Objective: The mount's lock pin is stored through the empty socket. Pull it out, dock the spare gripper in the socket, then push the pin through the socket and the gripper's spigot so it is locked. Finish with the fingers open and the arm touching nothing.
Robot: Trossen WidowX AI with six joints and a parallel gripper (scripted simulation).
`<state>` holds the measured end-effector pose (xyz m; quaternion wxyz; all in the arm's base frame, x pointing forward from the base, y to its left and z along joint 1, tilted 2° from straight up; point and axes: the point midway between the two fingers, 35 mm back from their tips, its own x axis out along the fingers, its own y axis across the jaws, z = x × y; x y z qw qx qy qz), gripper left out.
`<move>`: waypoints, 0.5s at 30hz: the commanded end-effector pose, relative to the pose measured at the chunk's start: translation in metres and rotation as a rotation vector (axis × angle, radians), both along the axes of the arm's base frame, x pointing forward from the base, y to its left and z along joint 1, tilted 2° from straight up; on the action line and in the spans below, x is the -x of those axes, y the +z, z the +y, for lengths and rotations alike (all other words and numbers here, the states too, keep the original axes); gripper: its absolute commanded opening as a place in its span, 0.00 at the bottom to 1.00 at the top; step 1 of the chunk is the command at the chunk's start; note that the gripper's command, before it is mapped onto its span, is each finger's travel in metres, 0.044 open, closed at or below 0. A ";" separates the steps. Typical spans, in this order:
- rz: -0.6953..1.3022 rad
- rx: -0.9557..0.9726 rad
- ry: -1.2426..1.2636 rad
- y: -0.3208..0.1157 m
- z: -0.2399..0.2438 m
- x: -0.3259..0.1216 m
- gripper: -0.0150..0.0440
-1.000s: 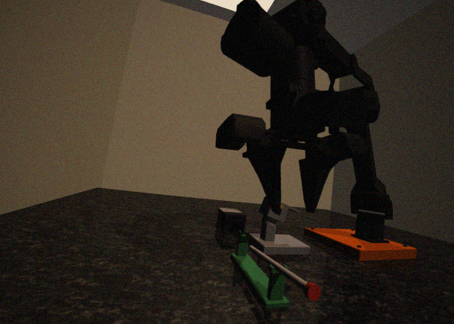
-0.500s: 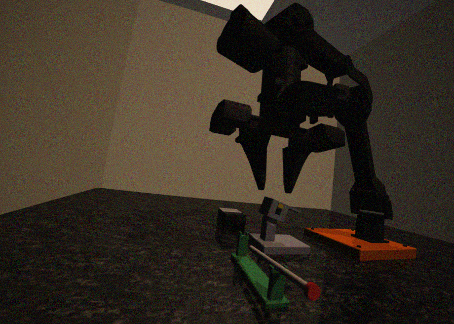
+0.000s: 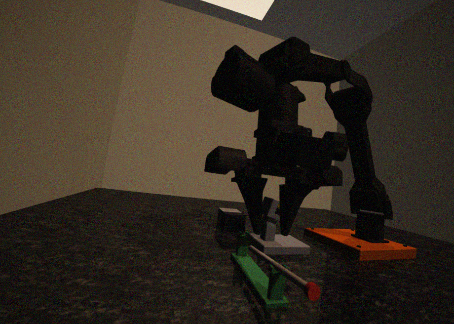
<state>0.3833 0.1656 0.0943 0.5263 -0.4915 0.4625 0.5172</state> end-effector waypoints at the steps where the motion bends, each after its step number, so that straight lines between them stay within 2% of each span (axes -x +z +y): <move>1: 0.005 0.009 0.004 -0.010 -0.002 0.001 0.56; 15: 0.005 0.009 0.004 -0.033 -0.002 0.000 0.56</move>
